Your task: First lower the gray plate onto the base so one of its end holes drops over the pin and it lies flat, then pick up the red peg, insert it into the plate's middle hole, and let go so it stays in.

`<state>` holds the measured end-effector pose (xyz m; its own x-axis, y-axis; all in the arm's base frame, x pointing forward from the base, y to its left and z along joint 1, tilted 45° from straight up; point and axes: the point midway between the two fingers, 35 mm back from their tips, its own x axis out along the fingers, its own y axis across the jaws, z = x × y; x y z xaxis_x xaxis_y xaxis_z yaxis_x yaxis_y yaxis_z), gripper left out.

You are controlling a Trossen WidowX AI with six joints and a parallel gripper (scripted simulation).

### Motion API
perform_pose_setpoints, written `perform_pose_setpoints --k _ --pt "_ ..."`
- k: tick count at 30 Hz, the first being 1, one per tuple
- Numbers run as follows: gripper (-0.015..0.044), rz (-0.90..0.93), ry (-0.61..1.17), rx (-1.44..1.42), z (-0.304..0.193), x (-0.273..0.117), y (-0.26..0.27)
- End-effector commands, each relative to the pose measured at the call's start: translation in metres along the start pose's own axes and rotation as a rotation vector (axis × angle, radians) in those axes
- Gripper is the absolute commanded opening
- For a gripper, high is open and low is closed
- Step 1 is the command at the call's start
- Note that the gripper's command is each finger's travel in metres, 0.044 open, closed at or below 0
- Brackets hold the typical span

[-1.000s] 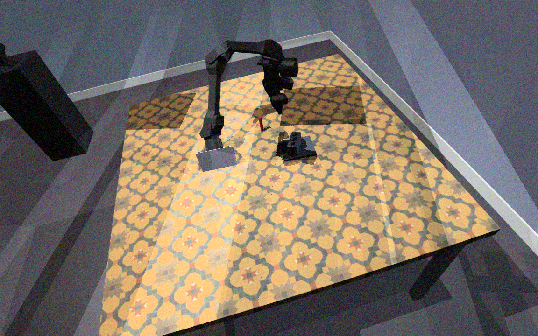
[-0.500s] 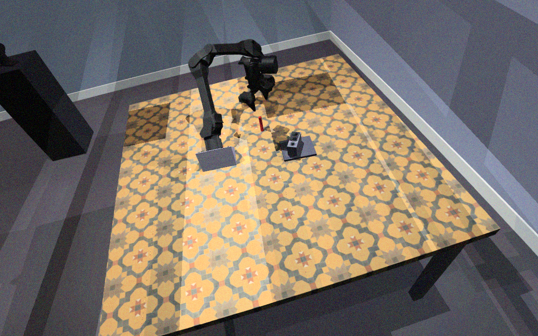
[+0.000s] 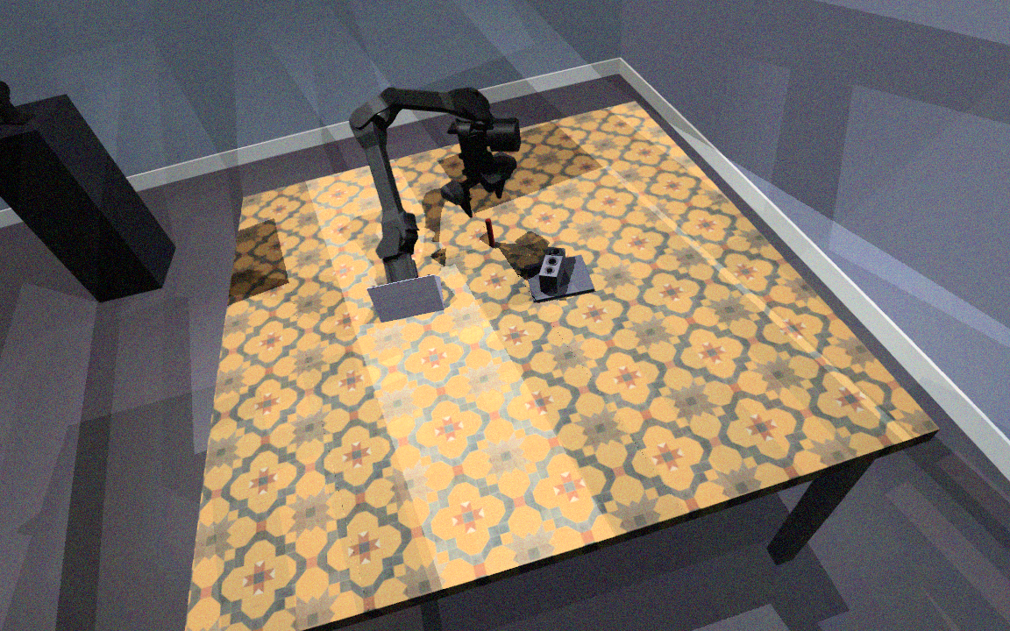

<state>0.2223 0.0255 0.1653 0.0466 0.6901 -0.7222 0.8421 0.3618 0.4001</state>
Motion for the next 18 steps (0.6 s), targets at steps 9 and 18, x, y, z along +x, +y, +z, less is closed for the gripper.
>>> perform_pose_setpoints --k 9,18 --pt "0.0440 -0.001 0.012 0.027 0.001 0.023 0.000" --pt "0.0440 -0.001 0.010 0.027 0.002 0.038 0.001"
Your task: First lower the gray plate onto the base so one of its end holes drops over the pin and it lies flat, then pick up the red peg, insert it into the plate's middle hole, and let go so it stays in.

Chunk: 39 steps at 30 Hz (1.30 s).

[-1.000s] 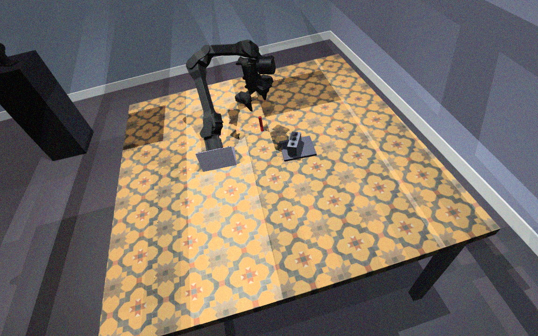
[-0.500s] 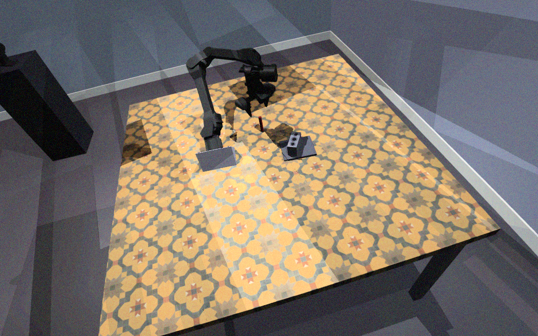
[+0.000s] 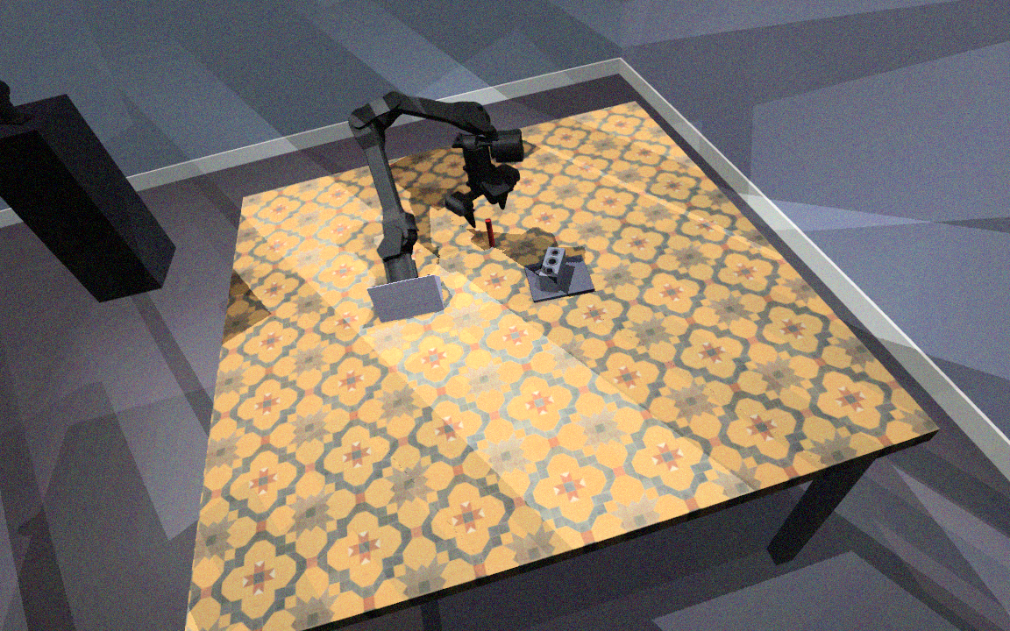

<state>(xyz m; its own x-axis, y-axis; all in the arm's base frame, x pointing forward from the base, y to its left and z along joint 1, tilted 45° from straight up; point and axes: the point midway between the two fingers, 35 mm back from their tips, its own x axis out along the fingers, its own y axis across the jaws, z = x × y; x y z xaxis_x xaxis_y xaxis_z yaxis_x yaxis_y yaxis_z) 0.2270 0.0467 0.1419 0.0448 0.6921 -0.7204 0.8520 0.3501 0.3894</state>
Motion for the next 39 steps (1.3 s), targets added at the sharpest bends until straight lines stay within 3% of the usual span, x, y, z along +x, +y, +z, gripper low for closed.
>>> perform_pose_setpoints --k 1,26,39 --pt "0.0440 -0.001 0.006 0.008 0.000 0.008 -0.001" --pt "0.0440 0.002 0.010 0.007 -0.002 0.045 -0.001" --pt "0.0099 0.002 0.010 0.007 -0.002 0.045 -0.001"
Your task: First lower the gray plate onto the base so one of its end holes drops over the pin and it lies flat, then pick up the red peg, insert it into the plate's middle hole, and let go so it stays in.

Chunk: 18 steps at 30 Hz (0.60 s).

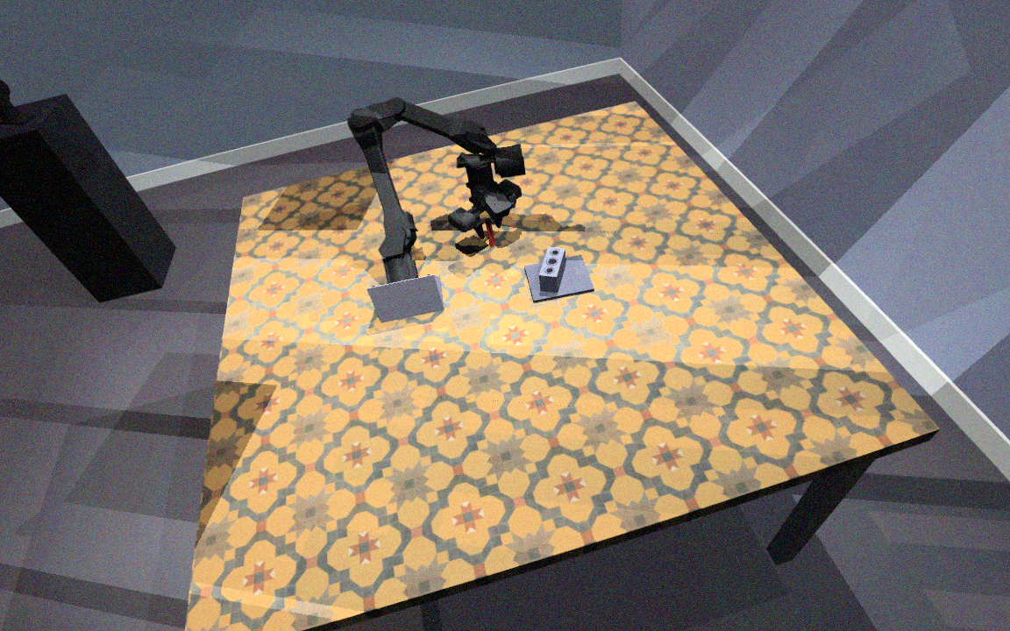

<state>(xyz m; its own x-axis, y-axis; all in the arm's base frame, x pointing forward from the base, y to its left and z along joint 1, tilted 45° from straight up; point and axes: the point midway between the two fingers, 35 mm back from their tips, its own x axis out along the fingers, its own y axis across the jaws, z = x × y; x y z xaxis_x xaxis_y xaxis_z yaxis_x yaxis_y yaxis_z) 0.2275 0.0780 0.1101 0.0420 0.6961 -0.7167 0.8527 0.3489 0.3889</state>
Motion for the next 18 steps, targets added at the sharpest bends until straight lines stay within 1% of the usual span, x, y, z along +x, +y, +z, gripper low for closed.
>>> perform_pose_setpoints --k 1,4,18 --pt "0.0073 0.001 0.004 0.006 -0.0004 0.0007 -0.0005" --pt "0.0000 0.001 0.004 0.006 -0.0004 0.0007 -0.0005" --pt "0.0000 0.001 0.004 0.006 -0.0004 0.0007 -0.0005"
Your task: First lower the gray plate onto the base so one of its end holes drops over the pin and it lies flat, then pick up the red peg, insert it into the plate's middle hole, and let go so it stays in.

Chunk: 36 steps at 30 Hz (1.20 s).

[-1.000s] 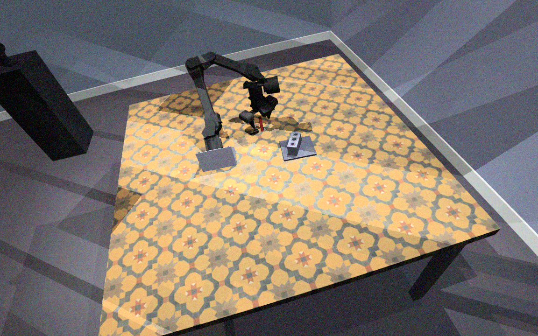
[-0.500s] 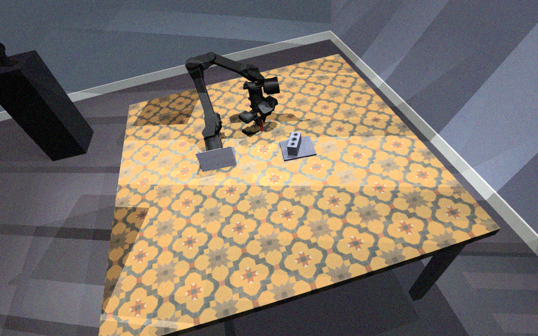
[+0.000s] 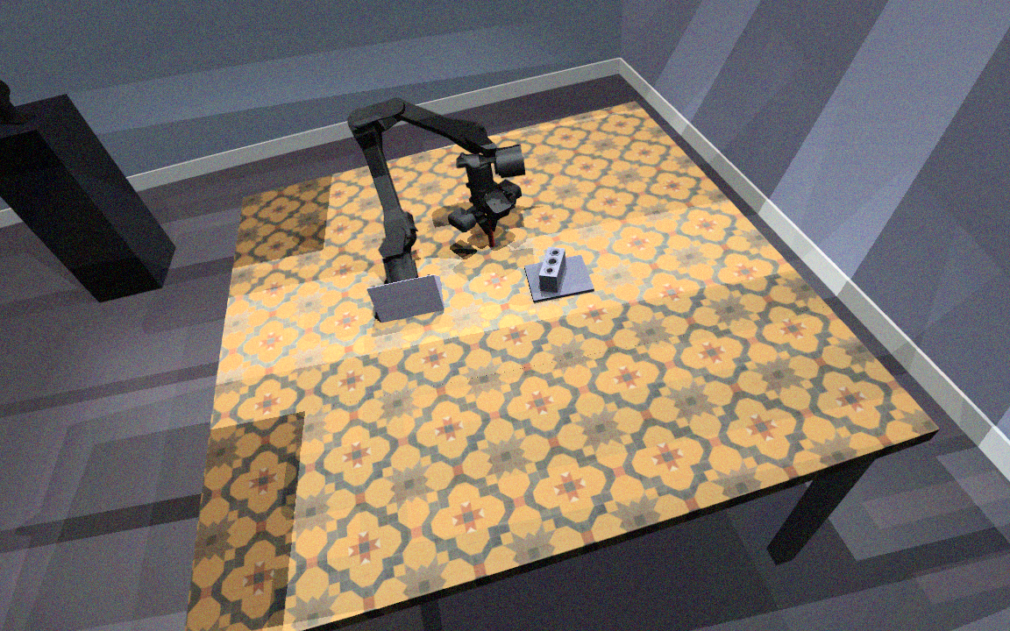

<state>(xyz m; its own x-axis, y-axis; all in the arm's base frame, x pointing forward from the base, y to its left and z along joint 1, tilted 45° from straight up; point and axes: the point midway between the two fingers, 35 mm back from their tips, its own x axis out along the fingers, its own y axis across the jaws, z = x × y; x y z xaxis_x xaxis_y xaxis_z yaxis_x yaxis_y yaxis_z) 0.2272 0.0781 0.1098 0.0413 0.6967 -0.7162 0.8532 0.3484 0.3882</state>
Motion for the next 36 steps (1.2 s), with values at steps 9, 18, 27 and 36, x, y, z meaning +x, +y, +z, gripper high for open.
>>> perform_pose_setpoints --k 9,18,27,36 --pt "0.0000 0.007 -0.009 0.017 0.002 -0.017 0.002" --pt "0.0000 0.015 -0.025 0.037 0.005 -0.045 0.003" --pt "0.0000 0.023 -0.035 0.057 0.005 -0.074 0.003" --pt "0.0000 0.020 -0.029 0.059 0.019 -0.074 0.007"
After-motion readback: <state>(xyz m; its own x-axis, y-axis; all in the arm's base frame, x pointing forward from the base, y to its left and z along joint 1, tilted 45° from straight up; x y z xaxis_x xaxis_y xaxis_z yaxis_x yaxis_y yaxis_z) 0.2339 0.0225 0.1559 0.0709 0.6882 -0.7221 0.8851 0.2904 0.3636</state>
